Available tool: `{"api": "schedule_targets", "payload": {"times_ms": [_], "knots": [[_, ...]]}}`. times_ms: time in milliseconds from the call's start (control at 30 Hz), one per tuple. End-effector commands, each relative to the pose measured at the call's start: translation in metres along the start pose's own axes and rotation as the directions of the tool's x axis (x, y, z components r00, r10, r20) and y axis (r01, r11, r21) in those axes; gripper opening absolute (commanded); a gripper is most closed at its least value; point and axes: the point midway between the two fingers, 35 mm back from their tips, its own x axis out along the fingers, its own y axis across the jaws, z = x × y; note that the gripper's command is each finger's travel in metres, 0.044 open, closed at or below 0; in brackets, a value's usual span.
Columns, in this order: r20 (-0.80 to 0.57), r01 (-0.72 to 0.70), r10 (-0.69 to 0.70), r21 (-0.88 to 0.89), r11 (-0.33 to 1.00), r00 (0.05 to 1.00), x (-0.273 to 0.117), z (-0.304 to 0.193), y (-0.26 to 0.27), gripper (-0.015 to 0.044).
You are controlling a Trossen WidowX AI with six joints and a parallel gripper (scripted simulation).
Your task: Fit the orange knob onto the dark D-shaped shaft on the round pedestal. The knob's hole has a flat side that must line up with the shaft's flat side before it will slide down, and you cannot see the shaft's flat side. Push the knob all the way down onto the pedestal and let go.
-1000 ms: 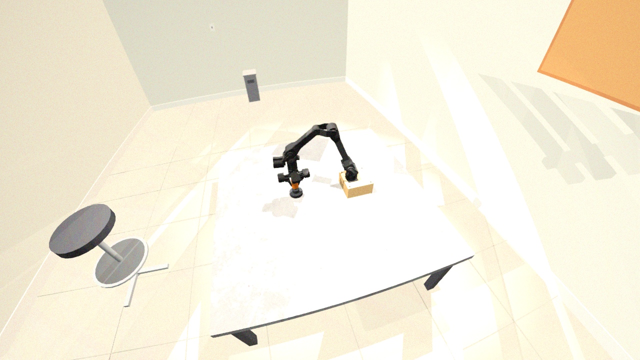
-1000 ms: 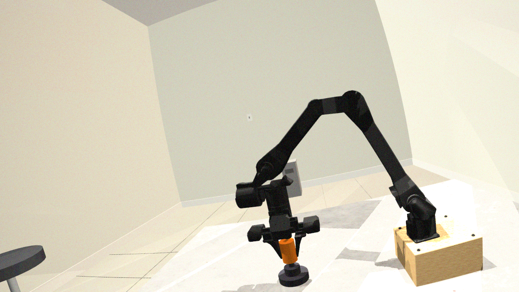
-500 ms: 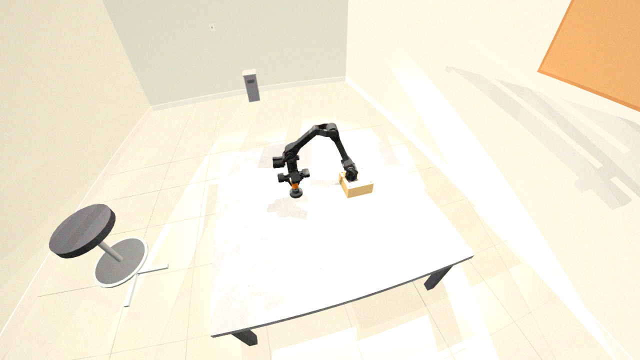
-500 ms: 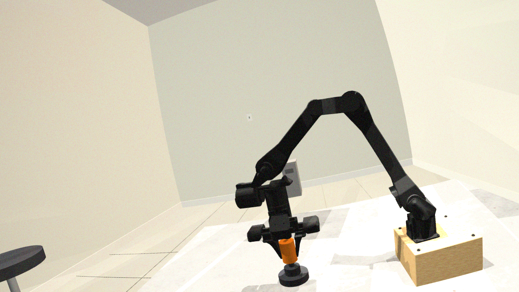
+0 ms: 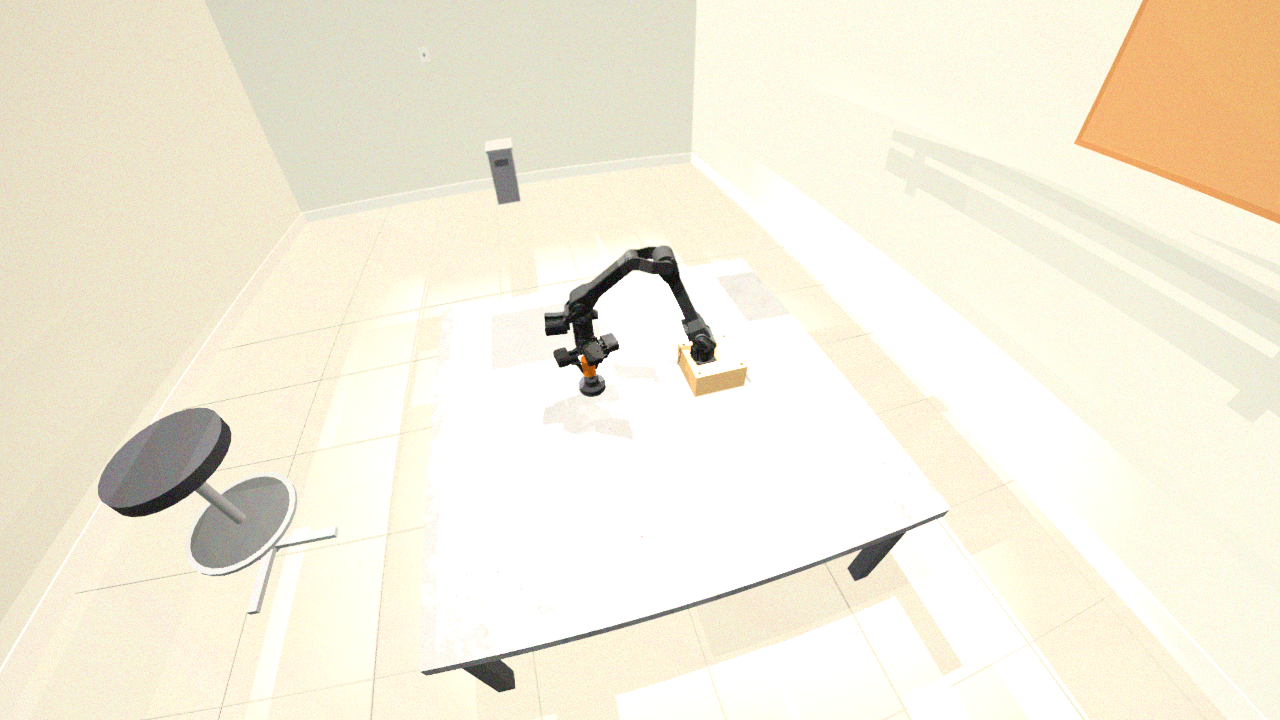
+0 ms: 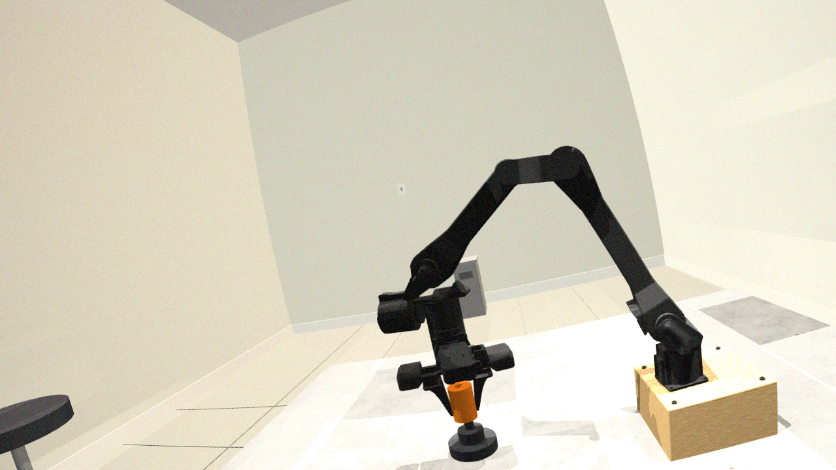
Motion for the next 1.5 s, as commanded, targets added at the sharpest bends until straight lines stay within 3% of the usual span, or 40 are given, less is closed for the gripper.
{"api": "schedule_targets", "payload": {"times_ms": [0, 1100, 1333, 1467], "knots": [[0.002, 0.002, -0.002, -0.034, 0.999, 1.0, 0.001, 0.0004, 0.0009, 0.0], [0.002, 0.003, -0.002, -0.034, 0.999, 1.0, -0.0007, -0.0003, -0.0022, 0.0], [0.002, 0.003, -0.002, -0.231, 0.973, 1.0, -0.0019, -0.0001, -0.0016, 0.0], [0.002, 0.003, -0.002, -0.241, 0.971, 1.0, -0.0006, 0.0002, -0.0008, 0.0]]}}
